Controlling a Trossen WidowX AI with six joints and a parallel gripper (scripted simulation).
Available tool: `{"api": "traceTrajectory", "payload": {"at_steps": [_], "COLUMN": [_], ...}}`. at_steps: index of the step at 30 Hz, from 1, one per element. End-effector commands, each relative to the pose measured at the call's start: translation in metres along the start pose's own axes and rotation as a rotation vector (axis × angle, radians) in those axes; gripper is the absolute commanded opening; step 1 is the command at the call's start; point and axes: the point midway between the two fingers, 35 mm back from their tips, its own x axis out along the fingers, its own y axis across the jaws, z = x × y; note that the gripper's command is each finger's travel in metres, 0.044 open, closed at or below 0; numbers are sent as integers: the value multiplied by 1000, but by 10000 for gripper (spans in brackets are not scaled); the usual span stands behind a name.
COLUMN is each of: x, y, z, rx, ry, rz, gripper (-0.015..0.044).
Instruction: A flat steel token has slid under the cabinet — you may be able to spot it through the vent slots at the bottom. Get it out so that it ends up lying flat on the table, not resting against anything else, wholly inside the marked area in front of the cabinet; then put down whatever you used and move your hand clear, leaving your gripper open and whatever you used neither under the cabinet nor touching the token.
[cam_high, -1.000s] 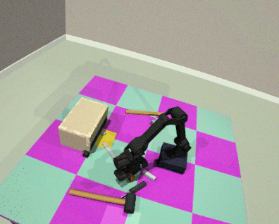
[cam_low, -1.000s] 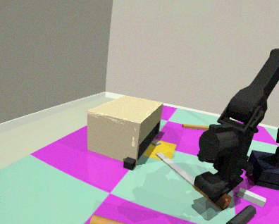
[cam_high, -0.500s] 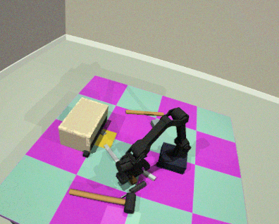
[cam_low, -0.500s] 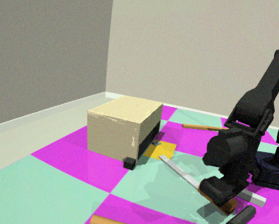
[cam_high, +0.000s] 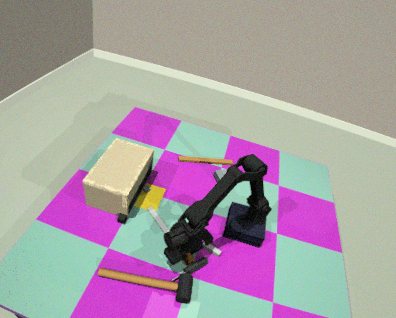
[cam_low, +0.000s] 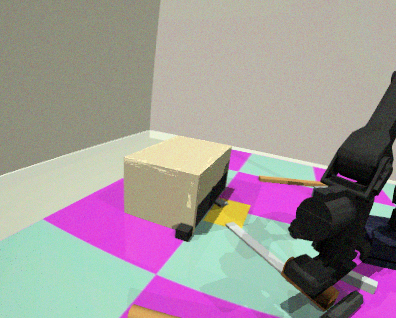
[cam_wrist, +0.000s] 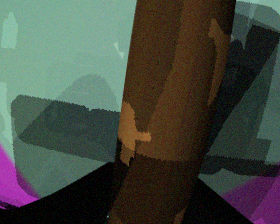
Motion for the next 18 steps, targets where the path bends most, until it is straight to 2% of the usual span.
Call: {"api": "traceTrajectory", "payload": {"at_steps": [1,18], "x": [-2,-2], "y": [2,2], "z": [5,28], "rx": [2,2], "ry": [-5,-7], "rz": [5,5], "gripper": [0,0]}}
